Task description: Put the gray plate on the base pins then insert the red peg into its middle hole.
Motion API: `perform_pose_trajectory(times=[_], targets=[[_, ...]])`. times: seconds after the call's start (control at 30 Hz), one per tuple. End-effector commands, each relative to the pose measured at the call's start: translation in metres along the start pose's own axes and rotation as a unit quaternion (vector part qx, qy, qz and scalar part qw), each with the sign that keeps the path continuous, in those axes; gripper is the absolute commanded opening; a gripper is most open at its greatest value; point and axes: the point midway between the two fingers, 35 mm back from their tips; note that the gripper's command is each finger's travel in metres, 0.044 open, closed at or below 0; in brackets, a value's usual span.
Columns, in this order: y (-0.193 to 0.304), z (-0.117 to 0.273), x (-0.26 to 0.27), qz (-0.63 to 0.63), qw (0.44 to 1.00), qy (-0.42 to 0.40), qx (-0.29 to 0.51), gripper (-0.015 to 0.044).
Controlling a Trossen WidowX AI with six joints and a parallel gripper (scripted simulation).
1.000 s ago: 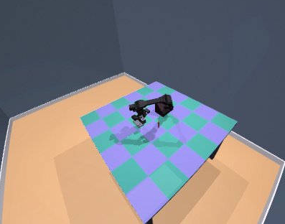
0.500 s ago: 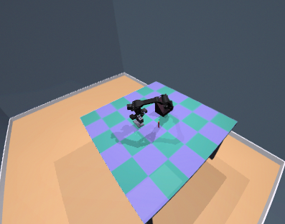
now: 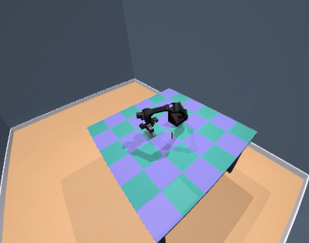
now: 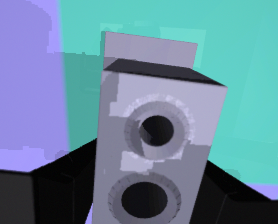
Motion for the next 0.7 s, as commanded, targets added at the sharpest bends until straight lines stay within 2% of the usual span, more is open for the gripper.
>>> perform_pose_trajectory(times=[0.0,0.67], targets=[[-0.0019,-0.0008,0.0003,0.003,1.0,0.0,-0.002,0.0],[-0.0034,-0.0082,0.0005,0.003,1.0,0.0,-0.002,0.0]])
Point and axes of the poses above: the point midway between the two fingers, 35 mm back from their tips, its own z axis back along the fingers, its own x axis across the jaws, y = z × x, and after that the axes turned 13 degrees about -z, right-handed
